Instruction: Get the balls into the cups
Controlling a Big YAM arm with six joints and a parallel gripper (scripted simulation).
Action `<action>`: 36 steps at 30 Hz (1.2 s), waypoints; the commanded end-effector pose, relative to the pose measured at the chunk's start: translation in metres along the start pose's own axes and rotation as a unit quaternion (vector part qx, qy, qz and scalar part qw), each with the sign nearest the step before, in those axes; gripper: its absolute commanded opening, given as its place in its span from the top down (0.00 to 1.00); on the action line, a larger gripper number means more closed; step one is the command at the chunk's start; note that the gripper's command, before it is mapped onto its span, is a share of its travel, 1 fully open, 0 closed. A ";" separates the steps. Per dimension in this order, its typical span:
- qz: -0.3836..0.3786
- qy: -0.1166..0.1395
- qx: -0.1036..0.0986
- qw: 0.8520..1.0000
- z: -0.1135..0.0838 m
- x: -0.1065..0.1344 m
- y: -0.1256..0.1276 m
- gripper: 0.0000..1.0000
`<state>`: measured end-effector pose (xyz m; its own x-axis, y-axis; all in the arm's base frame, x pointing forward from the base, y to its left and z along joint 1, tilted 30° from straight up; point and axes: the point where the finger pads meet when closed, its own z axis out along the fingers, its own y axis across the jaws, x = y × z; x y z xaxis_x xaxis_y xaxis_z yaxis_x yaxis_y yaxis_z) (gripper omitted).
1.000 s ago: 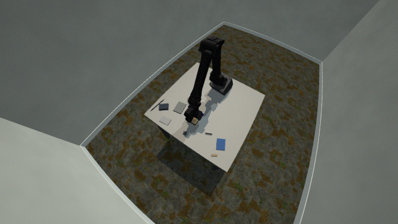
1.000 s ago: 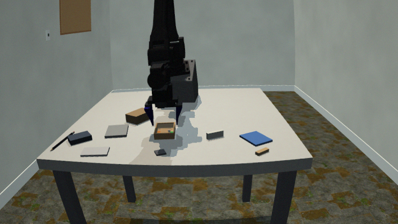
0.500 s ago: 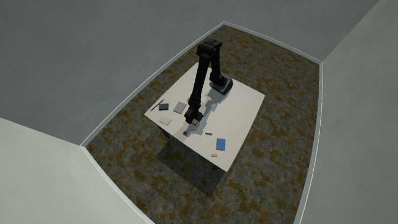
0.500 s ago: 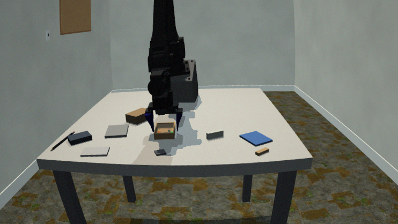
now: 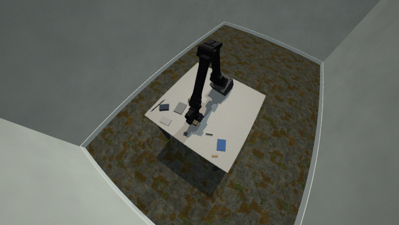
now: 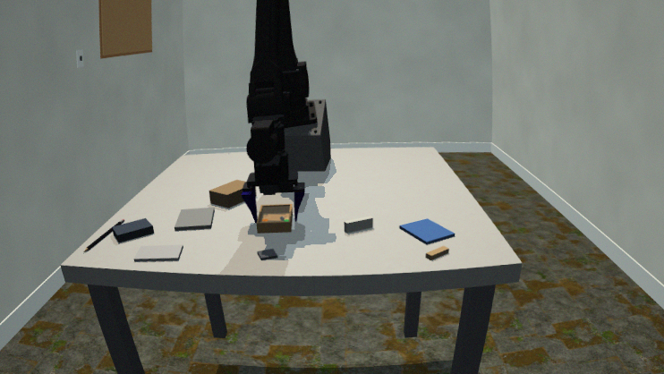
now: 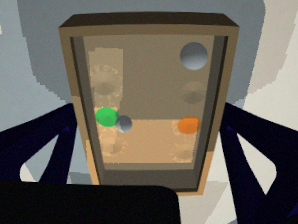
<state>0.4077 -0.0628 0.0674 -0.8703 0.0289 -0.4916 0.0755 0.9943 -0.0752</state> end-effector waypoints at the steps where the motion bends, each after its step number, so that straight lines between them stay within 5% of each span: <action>1: -0.002 -0.016 0.003 1.000 -0.003 -0.010 -0.005 0.13; 10: -0.002 -0.016 0.003 1.000 -0.003 -0.010 -0.005 0.13; 11: -0.002 -0.016 0.003 1.000 -0.003 -0.010 -0.005 0.30; 36: -0.003 -0.016 0.003 1.000 -0.003 -0.010 -0.005 0.30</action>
<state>0.4079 -0.0627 0.0675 -0.8700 0.0286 -0.4923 0.0751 0.9944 -0.0750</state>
